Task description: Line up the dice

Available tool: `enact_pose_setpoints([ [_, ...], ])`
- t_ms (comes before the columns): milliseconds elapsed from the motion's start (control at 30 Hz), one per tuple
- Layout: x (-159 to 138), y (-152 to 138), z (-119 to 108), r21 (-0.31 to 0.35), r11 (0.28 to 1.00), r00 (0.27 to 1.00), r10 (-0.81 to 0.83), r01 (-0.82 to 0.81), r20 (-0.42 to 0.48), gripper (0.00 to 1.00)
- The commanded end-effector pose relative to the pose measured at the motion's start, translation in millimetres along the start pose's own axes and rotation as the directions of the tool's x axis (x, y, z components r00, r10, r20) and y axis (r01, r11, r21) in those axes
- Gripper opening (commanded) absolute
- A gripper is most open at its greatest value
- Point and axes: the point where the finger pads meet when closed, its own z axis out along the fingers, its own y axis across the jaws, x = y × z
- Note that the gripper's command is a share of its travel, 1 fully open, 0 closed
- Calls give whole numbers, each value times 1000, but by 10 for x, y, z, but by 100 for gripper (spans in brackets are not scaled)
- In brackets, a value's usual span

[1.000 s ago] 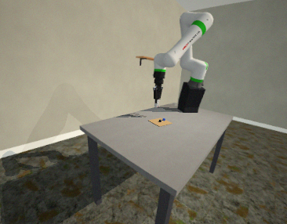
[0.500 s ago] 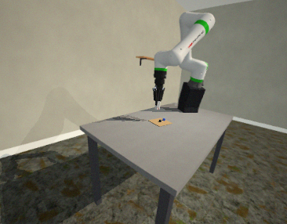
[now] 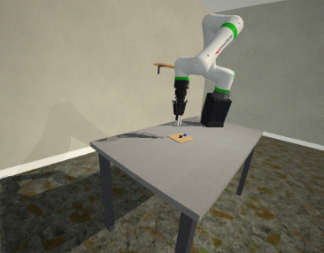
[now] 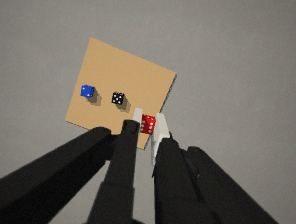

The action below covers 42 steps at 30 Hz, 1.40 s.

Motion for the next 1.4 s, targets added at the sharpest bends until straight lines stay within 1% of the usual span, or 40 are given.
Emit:
enact_pose_setpoints([
  [0, -1, 2, 16, 0, 1000, 1000, 0, 0, 0, 7],
  [167, -1, 3, 131, 0, 1000, 1000, 0, 0, 0, 7],
  [400, 0, 5, 439, 0, 1000, 1000, 0, 0, 0, 7],
  [467, 0, 5, 439, 0, 1000, 1000, 0, 0, 0, 7],
  [667, 0, 7, 722, 0, 1000, 1000, 0, 0, 0, 7],
  [833, 0, 8, 884, 0, 1000, 1000, 0, 0, 0, 7],
  [967, 0, 9, 943, 0, 1000, 1000, 0, 0, 0, 7],
  [1367, 0, 9, 953, 0, 1000, 1000, 0, 0, 0, 7],
])
